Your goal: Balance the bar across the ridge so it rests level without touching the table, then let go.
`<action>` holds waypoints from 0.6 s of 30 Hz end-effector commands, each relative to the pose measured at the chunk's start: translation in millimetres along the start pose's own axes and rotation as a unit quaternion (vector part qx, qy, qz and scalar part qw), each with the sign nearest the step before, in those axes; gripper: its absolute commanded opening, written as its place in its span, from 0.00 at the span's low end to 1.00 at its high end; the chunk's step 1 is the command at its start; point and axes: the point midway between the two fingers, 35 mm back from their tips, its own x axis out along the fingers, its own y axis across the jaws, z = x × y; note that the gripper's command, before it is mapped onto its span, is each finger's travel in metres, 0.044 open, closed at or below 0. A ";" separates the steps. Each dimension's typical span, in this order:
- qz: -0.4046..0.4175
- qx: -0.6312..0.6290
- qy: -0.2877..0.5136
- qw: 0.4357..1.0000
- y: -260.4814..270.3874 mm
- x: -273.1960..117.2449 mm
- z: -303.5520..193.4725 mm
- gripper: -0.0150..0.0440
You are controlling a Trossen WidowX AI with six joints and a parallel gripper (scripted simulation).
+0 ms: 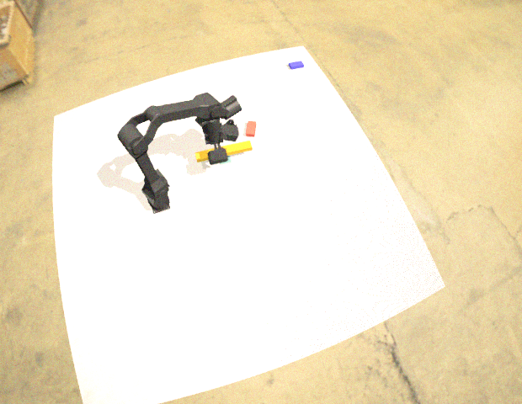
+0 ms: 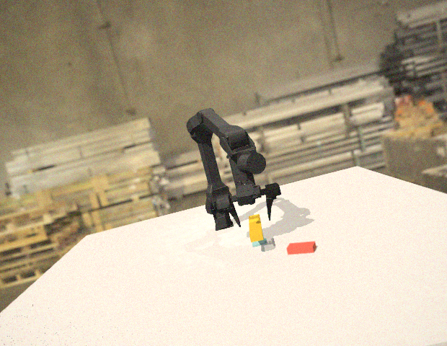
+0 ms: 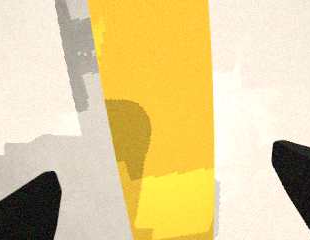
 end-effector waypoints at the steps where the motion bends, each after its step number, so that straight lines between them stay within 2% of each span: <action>1: 0.002 0.000 -0.004 1.000 2.3 -28.1 4.5 1.00; 7: 0.002 0.000 -0.004 1.000 0.3 -95.4 0.6 1.00; 18: 0.002 0.000 -0.004 1.000 0.1 -97.4 0.2 1.00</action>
